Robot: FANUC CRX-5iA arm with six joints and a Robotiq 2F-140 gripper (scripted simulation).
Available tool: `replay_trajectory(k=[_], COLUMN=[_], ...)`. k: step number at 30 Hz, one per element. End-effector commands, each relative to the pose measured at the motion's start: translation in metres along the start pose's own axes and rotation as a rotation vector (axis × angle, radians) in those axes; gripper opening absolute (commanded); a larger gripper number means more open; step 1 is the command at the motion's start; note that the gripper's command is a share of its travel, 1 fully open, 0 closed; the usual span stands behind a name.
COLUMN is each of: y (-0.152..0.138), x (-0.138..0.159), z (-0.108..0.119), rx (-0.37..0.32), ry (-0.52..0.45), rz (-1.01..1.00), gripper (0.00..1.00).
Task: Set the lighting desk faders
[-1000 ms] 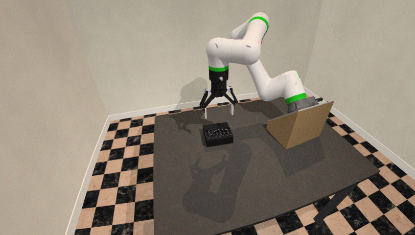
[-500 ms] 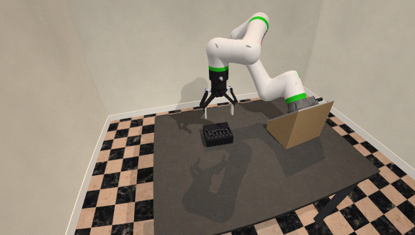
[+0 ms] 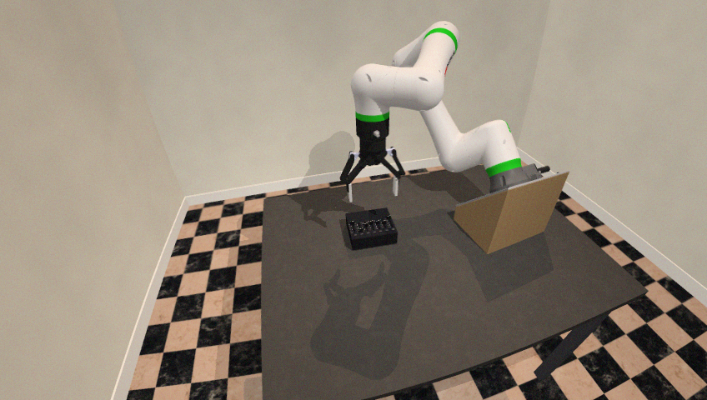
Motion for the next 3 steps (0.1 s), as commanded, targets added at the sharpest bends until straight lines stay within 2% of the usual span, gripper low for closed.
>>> replay_trajectory(k=[1, 3], y=[-0.0001, -0.0001], x=[0.0001, 0.0001], z=[0.0002, 0.0002], rx=[0.0, 0.0], ry=[0.0, 0.0], rz=[0.0, 0.0], gripper=[1.0, 1.0])
Point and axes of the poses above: the point where the finger pads meet when closed, its own z axis back along the fingers, its own y axis across the jaws, x = y × z, the point moved 10 cm from there along z, back along the fingers, and after that the axes turned 9 degrees about -z, right-handed, at the moved point
